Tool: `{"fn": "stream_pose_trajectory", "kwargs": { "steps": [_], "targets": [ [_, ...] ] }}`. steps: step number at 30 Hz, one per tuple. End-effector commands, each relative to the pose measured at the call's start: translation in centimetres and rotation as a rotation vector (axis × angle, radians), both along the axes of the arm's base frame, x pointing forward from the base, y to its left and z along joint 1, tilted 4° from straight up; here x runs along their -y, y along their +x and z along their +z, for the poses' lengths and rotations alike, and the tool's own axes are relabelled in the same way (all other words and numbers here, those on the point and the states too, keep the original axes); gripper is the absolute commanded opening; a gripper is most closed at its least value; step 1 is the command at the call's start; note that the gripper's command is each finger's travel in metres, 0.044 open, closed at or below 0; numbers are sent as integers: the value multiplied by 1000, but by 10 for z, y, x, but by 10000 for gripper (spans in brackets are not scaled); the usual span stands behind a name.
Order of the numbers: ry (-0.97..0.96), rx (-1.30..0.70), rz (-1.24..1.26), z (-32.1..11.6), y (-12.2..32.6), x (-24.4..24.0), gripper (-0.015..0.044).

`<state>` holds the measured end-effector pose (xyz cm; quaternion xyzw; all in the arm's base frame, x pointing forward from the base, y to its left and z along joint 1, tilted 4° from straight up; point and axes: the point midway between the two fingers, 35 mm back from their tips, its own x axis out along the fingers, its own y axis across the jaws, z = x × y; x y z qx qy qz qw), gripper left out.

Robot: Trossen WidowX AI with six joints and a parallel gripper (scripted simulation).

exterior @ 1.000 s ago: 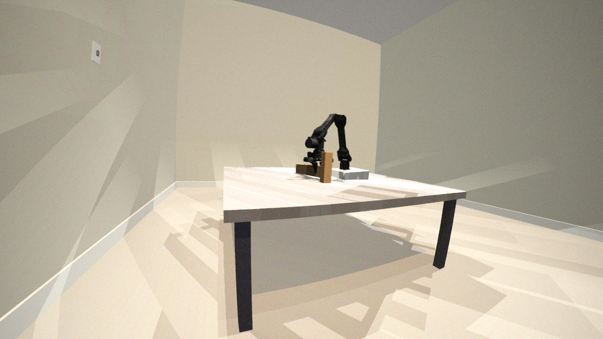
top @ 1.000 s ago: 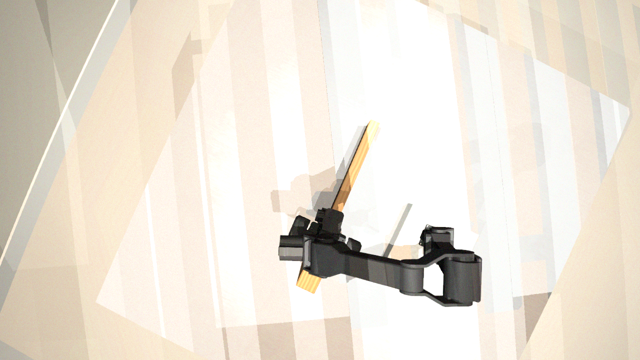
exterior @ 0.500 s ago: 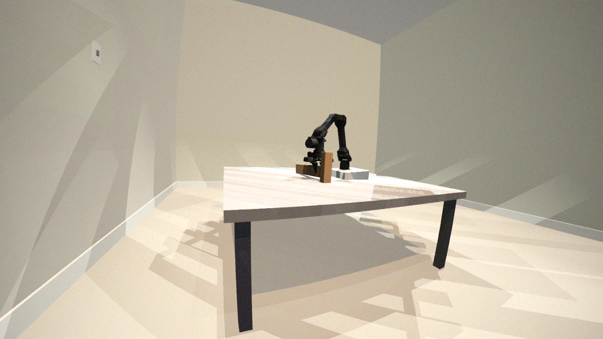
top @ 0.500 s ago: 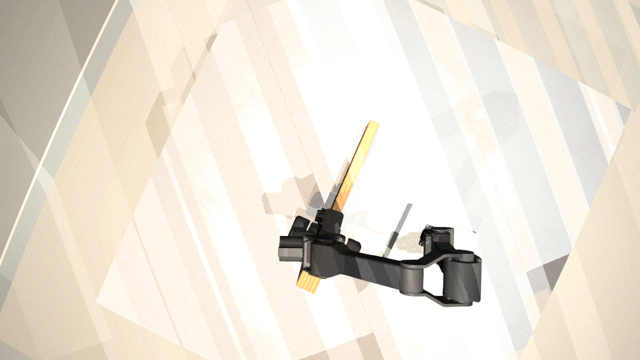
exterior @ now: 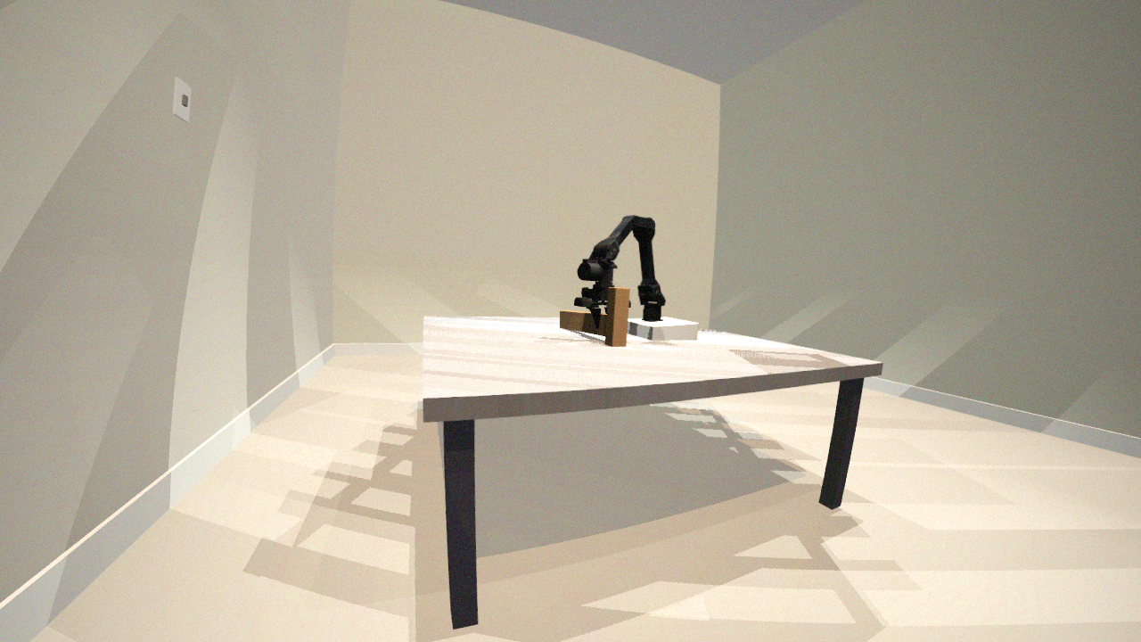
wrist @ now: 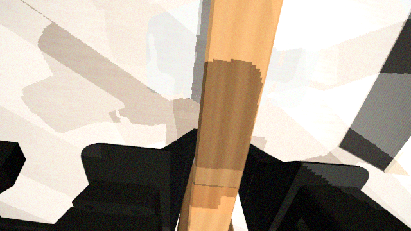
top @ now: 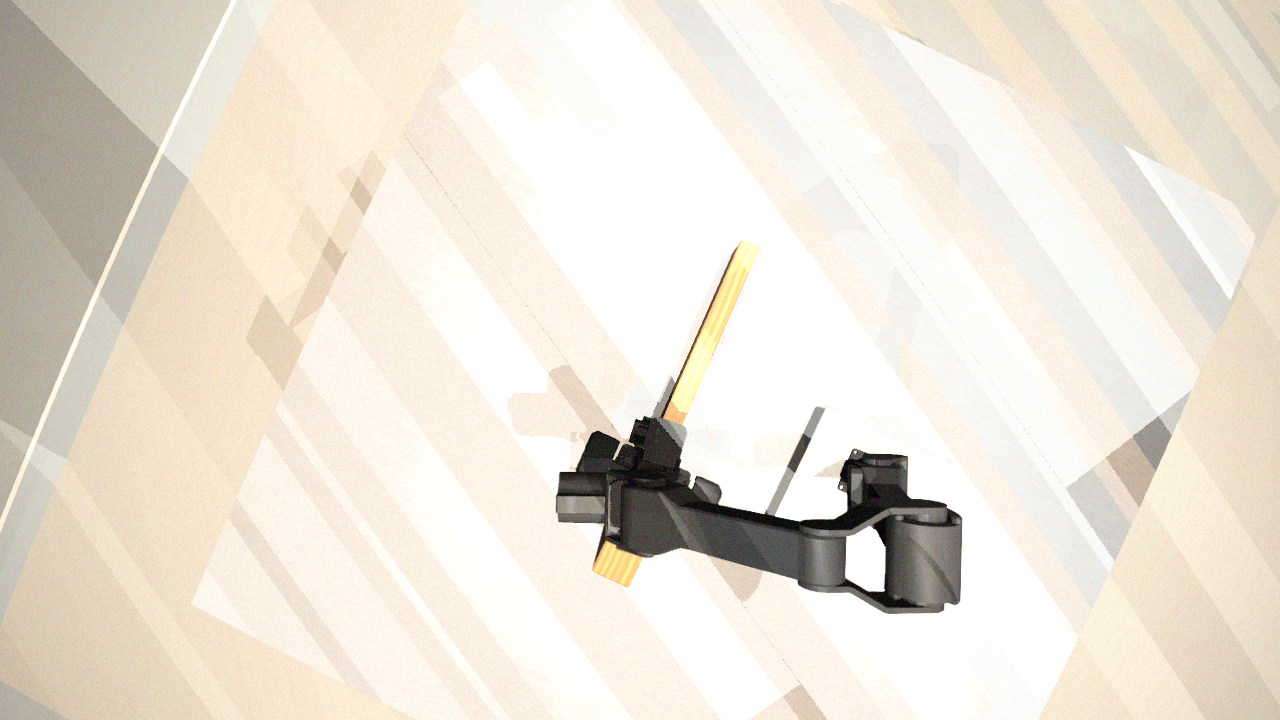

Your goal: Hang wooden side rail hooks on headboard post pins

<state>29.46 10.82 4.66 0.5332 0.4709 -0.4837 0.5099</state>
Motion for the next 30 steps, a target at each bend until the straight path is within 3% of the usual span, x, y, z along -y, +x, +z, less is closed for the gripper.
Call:
{"fn": "stream_pose_trajectory", "kwargs": {
  "steps": [1, 30],
  "targets": [
    [4, 3, -1, 0, 1, -1, 0],
    [4, 3, -1, -5, 1, -1, 0]
  ]
}}
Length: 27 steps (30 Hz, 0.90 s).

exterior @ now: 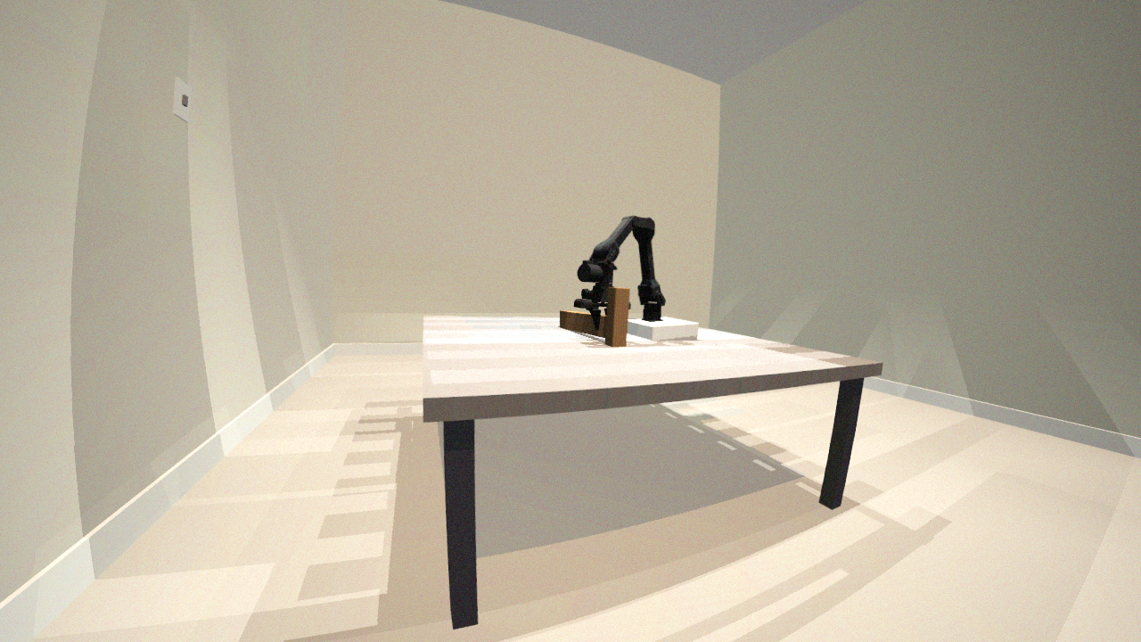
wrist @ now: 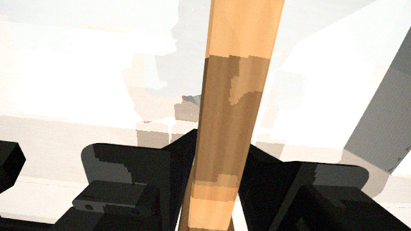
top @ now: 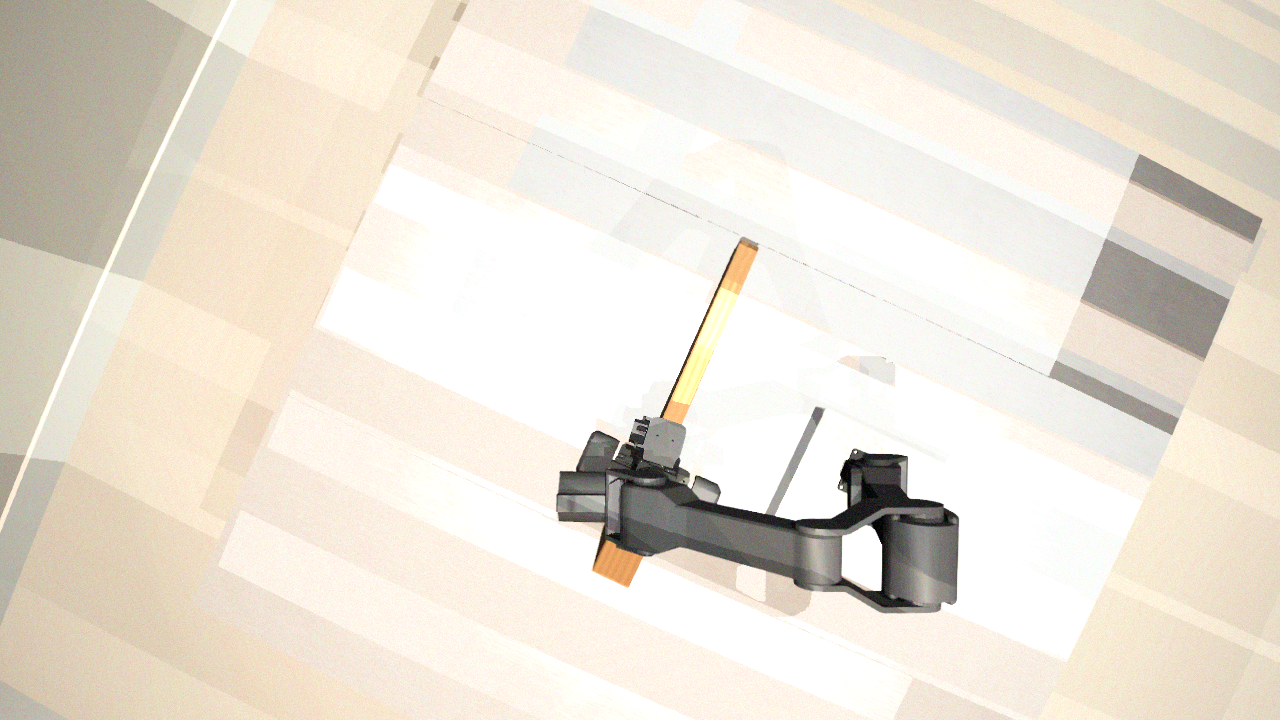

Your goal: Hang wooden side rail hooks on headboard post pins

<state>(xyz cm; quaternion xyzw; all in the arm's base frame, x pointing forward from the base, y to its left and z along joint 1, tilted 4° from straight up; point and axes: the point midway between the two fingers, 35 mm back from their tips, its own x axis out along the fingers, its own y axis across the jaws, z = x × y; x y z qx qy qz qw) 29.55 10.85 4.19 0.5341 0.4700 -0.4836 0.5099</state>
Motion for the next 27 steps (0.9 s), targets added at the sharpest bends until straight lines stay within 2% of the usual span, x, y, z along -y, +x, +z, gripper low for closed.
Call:
{"fn": "stream_pose_trajectory", "kwargs": {
  "steps": [1, 27],
  "targets": [
    [4, 1, 1, -1, 0, -1, 0],
    [4, 1, 1, -5, 1, -1, 0]
  ]
}}
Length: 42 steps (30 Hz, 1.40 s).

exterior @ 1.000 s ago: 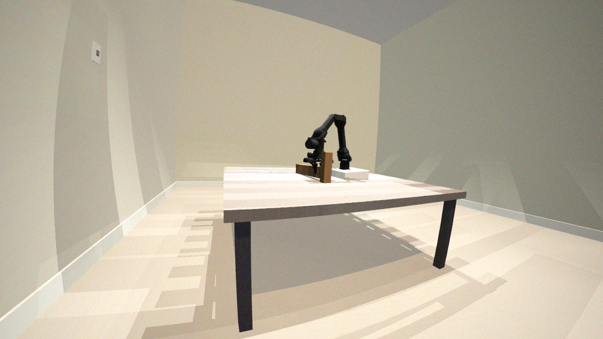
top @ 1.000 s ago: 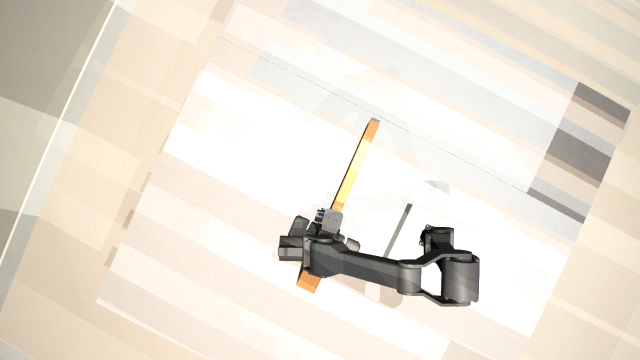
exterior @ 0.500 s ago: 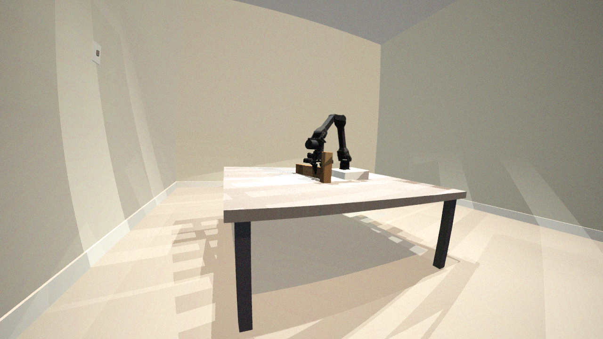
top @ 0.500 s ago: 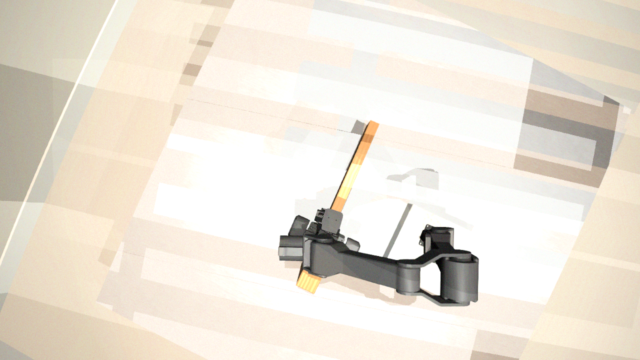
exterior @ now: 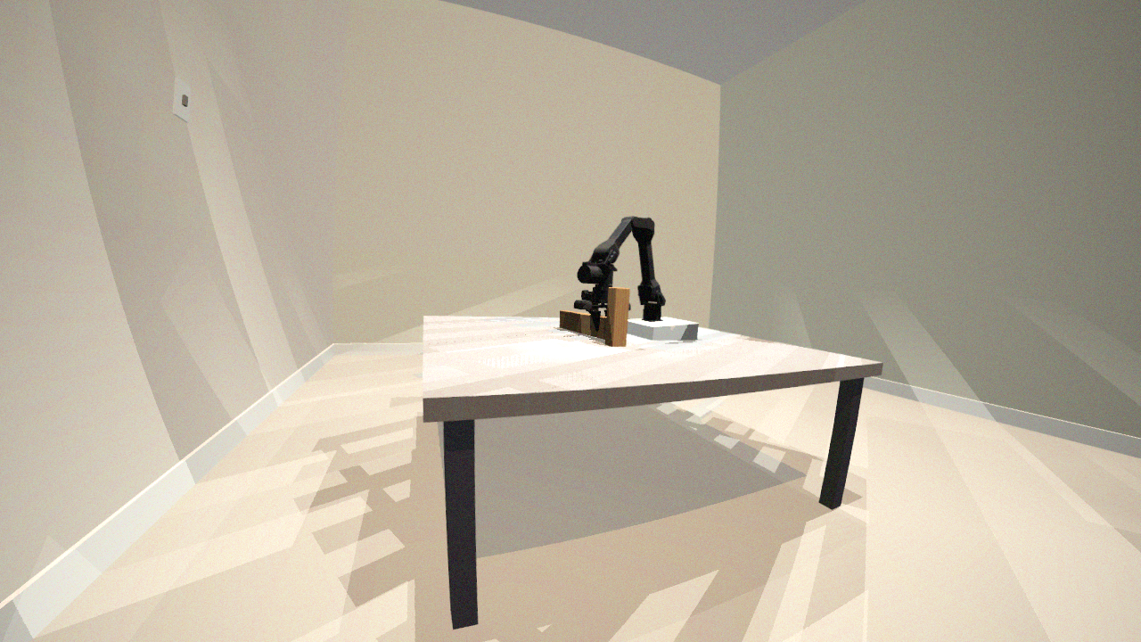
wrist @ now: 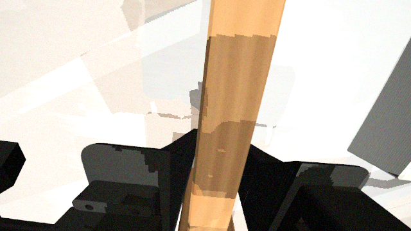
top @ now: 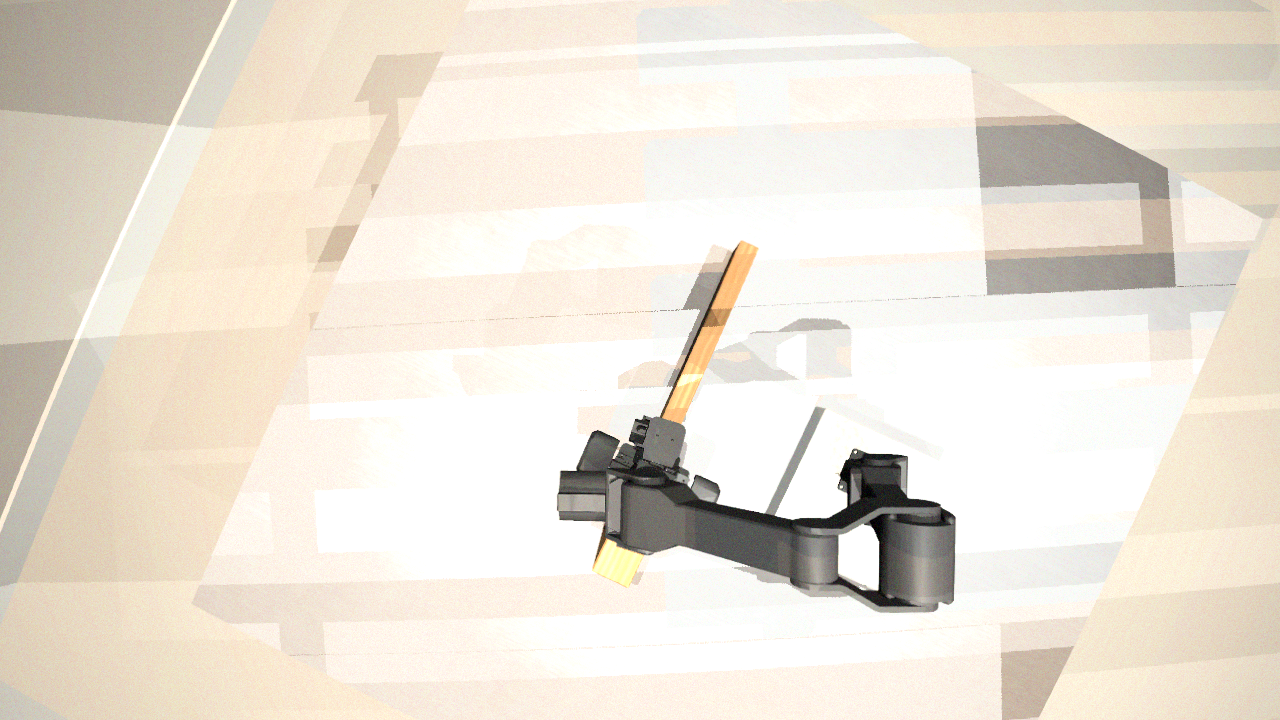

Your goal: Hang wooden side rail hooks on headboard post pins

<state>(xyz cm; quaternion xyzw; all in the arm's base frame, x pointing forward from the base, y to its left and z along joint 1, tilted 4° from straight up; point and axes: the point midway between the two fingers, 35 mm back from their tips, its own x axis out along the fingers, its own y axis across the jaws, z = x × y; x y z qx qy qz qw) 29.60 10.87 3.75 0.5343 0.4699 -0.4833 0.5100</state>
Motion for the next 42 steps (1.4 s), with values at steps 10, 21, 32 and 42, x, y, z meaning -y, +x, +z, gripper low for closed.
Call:
{"fn": "stream_pose_trajectory", "kwargs": {
  "steps": [10, 21, 32, 42],
  "targets": [
    [4, 0, 1, -2, 0, -1, 0],
    [0, -1, 0, -1, 0, 0, 131],
    [2, 0, 0, 18, -1, 0, 420],
    [3, 0, 1, 38, -4, 7, 440]
  ]
}}
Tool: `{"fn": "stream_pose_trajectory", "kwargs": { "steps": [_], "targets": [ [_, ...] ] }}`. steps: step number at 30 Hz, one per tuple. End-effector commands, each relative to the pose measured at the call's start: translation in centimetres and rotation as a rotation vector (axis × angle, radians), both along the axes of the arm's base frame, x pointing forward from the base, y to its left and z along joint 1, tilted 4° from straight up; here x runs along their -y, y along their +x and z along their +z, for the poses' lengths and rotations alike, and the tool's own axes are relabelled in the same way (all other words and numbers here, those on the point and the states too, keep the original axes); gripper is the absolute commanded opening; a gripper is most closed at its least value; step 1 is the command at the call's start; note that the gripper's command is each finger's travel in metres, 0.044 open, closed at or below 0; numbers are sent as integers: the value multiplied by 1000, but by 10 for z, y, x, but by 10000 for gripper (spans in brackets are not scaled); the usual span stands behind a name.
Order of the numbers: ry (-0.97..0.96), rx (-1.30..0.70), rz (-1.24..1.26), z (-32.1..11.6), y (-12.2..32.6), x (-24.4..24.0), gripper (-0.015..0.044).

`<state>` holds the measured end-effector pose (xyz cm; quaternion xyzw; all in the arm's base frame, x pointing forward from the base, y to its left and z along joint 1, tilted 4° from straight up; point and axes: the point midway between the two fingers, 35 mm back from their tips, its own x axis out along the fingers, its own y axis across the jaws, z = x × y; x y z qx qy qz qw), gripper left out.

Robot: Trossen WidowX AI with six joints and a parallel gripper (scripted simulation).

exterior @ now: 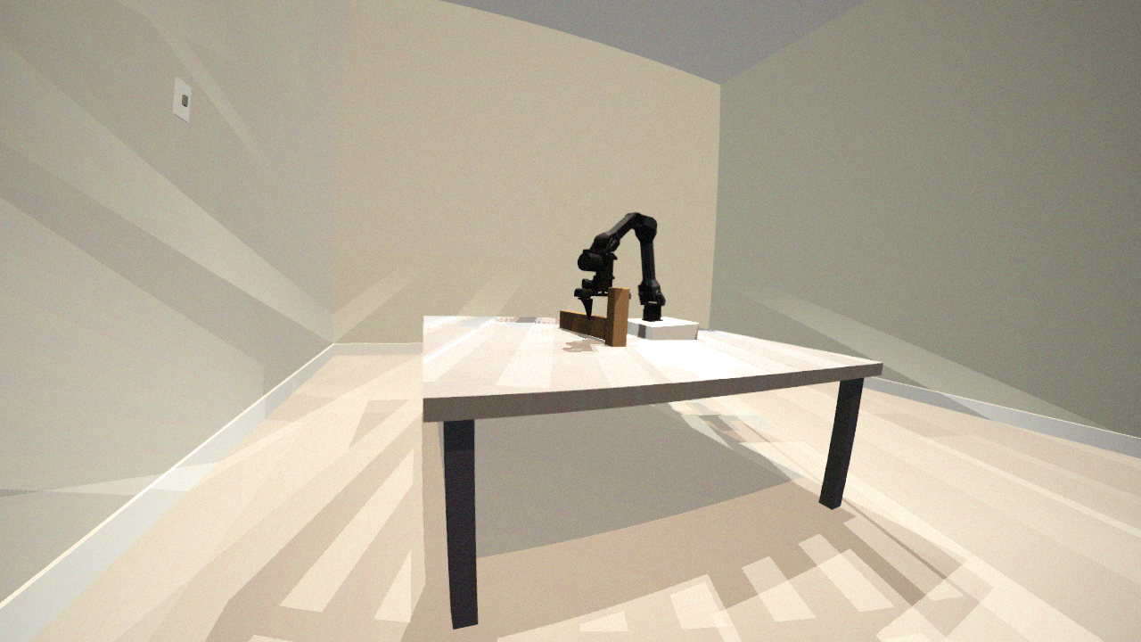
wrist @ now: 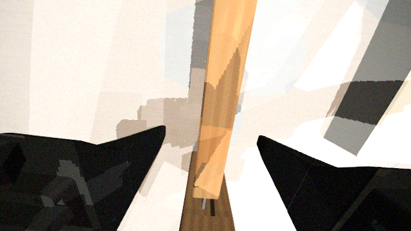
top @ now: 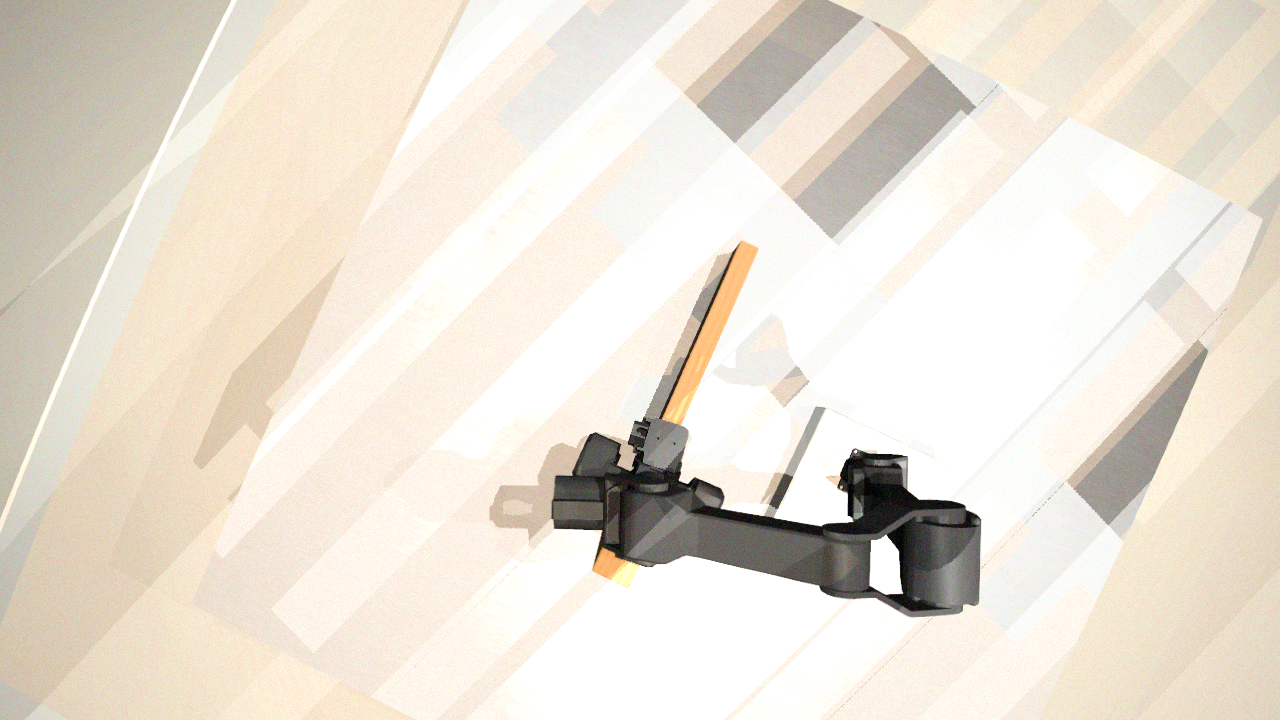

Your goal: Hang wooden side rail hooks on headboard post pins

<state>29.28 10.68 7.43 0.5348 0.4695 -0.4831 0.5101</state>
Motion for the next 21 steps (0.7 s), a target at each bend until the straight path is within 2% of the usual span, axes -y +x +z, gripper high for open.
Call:
{"fn": "stream_pose_trajectory", "kwargs": {
  "steps": [1, 5, 21],
  "targets": [
    [3, -1, 1, 2, -1, 11, 440],
    [1, -1, 1, 1, -2, 29, 440],
    [-5, -4, -11, 0, 0, 28, 440]
  ]
}}
